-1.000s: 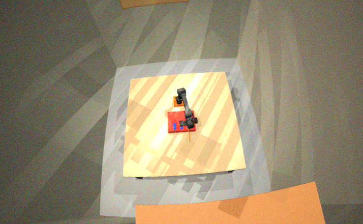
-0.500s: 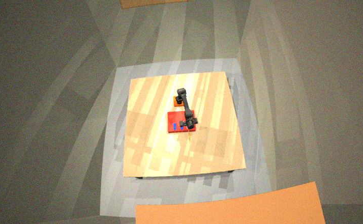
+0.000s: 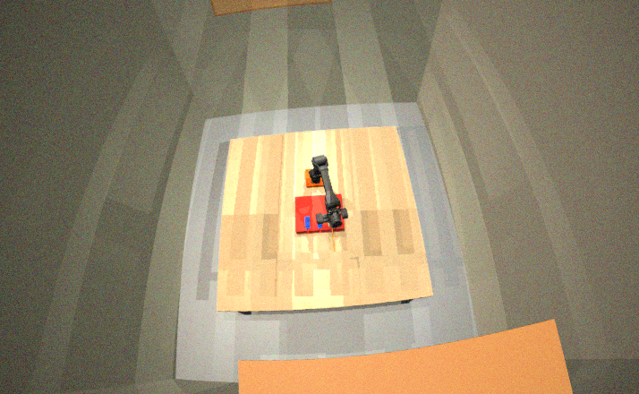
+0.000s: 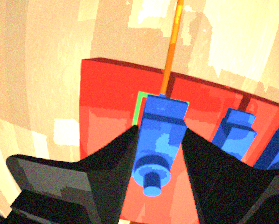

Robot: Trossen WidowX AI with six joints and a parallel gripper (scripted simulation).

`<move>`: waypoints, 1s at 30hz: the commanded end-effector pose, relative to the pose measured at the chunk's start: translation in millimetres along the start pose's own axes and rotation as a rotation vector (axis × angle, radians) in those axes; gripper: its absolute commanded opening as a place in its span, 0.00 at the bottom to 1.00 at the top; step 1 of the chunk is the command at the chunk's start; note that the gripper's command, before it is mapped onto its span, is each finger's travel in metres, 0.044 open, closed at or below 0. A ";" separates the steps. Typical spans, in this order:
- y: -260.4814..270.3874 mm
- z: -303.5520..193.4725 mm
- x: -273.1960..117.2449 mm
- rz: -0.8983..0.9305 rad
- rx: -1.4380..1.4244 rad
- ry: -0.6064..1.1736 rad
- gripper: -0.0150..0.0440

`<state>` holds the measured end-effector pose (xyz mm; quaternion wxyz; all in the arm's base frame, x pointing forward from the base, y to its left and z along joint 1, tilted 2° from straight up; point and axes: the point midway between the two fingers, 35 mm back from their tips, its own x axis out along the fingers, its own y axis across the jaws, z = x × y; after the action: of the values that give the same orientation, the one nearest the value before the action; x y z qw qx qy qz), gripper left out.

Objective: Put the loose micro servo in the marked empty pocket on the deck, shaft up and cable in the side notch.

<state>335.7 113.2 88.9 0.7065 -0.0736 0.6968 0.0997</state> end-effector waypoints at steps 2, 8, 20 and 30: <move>-0.1 -0.4 4.4 -0.001 0.003 0.001 0.25; -0.1 -0.5 8.4 -0.001 0.003 0.001 0.25; -0.1 -0.5 16.4 -0.001 0.003 0.001 0.25; 0.1 -0.1 15.9 -0.001 0.003 0.001 0.57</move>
<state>335.7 113.8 72.9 0.7063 -0.0729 0.6971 0.0990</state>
